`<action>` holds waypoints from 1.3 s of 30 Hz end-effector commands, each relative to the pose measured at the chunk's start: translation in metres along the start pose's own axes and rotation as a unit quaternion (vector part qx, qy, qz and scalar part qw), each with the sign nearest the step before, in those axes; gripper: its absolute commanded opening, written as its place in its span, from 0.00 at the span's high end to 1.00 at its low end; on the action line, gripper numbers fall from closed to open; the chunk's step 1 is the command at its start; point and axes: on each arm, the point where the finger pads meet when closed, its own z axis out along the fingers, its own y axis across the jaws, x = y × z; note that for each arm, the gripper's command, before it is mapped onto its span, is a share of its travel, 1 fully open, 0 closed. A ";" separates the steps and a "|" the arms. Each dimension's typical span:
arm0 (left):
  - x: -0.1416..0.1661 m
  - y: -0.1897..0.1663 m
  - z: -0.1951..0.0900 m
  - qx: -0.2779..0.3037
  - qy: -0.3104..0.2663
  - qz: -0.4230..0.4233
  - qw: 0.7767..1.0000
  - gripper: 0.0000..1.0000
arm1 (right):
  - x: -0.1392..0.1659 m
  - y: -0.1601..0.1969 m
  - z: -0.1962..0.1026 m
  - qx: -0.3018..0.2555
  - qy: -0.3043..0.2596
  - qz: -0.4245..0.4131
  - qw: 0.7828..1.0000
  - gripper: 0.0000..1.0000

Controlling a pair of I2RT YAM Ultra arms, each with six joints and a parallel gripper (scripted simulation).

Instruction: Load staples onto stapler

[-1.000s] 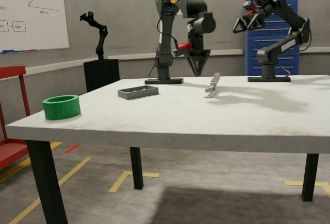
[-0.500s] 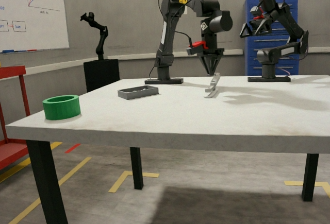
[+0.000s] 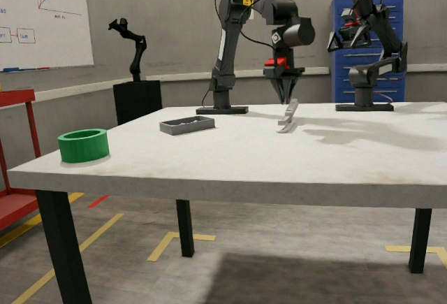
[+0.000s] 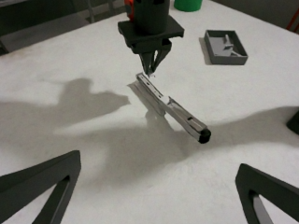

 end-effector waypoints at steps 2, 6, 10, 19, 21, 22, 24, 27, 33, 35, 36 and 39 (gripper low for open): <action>0.006 -0.002 0.000 0.002 0.002 0.004 1.000 0.00 | -0.004 -0.002 0.000 0.005 0.006 -0.080 0.997 0.94; 0.006 -0.002 0.000 0.002 0.002 0.004 1.000 0.00 | -0.004 -0.003 0.002 0.008 0.008 -0.096 0.995 0.94; 0.006 -0.002 0.000 0.002 0.002 0.004 1.000 0.00 | -0.006 0.001 0.003 0.001 0.003 -0.085 0.996 0.94; 0.006 -0.002 0.000 0.002 0.002 0.004 1.000 0.00 | -0.002 -0.006 0.018 0.011 0.010 -0.089 0.996 0.94; 0.006 -0.002 0.000 0.002 0.002 0.004 1.000 0.00 | -0.002 -0.006 0.018 0.011 0.010 -0.089 0.996 0.94; 0.006 -0.002 0.000 0.002 0.002 0.004 1.000 0.00 | -0.002 -0.006 0.018 0.011 0.010 -0.089 0.996 0.94; 0.006 -0.002 0.000 0.002 0.002 0.004 1.000 0.00 | -0.007 0.001 0.020 -0.001 0.001 -0.091 0.996 0.94; 0.006 -0.002 0.000 0.002 0.002 0.004 1.000 0.00 | -0.003 -0.006 0.032 0.011 0.010 -0.094 0.995 0.94; 0.006 -0.002 0.000 0.002 0.002 0.004 1.000 0.00 | -0.004 -0.004 0.029 0.007 0.007 -0.093 0.996 0.94; 0.006 -0.002 0.000 0.002 0.002 0.004 1.000 0.00 | -0.004 -0.004 0.029 0.007 0.007 -0.093 0.996 0.94; 0.006 -0.002 0.000 0.002 0.002 0.004 1.000 0.00 | -0.005 -0.003 0.027 0.005 0.005 -0.092 0.996 0.94; 0.006 -0.002 0.000 0.002 0.002 0.004 1.000 0.00 | -0.005 -0.003 0.027 0.005 0.005 -0.092 0.996 0.94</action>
